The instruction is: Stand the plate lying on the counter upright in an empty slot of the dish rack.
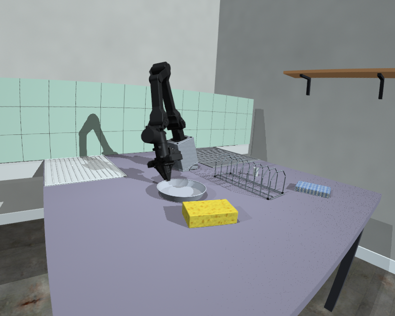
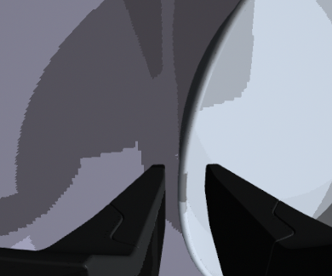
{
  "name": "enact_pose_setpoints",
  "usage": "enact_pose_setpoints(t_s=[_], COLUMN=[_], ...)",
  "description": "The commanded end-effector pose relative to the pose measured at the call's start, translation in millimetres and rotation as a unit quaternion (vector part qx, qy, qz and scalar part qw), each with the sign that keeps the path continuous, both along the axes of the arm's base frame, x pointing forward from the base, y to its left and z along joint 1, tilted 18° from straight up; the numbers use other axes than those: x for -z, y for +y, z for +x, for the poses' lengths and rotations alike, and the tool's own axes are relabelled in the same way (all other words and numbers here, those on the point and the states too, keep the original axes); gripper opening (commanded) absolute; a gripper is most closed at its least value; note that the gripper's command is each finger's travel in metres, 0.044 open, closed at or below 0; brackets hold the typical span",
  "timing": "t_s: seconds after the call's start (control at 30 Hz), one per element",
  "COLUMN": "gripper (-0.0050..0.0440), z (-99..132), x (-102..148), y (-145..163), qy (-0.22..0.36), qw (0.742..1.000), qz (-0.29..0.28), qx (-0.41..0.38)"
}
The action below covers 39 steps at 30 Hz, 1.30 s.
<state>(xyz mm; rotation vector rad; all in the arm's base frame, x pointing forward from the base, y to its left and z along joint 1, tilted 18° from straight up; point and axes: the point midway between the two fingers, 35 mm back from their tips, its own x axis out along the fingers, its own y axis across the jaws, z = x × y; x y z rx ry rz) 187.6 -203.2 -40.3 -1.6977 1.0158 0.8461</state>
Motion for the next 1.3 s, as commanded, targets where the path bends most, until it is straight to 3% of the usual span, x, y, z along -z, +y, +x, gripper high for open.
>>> enact_pose_setpoints(t_s=[0.0,1.27], gripper=[0.0069,0.0069], z=[0.2,2.9], x=[0.9,5.3], y=[-0.6,-1.1], qy=[0.001,0.0], qw=[1.0,1.0], qz=[0.0,0.0], qx=[0.002,0.0])
